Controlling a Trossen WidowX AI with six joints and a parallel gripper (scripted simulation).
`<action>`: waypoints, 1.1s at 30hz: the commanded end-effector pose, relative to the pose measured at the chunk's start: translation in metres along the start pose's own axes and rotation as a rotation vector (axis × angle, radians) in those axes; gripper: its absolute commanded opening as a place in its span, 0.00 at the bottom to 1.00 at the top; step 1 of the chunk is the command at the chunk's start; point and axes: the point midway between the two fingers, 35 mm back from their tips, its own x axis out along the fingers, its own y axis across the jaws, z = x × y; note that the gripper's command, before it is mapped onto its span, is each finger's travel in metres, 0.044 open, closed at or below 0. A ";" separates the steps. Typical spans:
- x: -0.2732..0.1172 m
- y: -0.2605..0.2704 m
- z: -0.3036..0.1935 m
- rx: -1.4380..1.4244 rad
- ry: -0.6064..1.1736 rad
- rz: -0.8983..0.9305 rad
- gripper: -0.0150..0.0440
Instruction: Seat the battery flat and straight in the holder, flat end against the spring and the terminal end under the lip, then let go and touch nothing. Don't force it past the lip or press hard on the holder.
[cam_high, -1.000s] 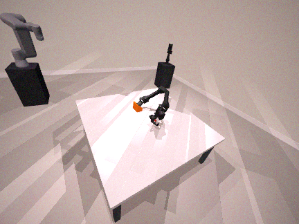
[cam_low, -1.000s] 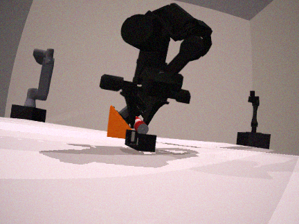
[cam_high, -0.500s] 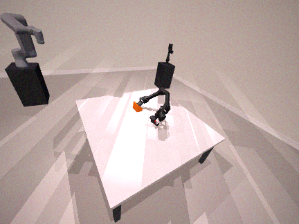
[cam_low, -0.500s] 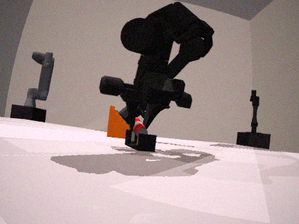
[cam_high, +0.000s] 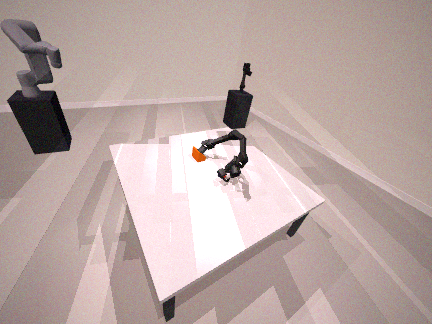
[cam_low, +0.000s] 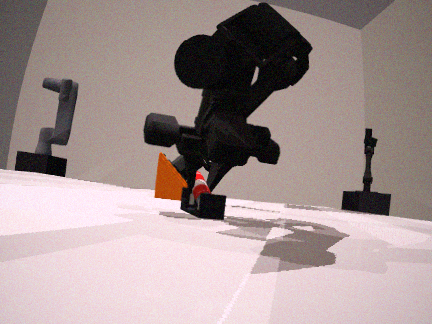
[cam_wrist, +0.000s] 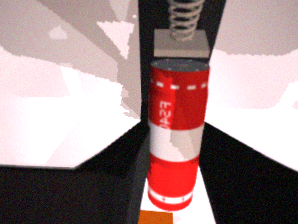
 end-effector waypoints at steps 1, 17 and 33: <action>0.001 0.000 0.001 -0.006 0.026 -0.003 0.39; 0.001 0.000 0.008 -0.009 0.065 -0.003 0.39; -0.002 0.000 0.017 -0.008 0.068 -0.003 0.39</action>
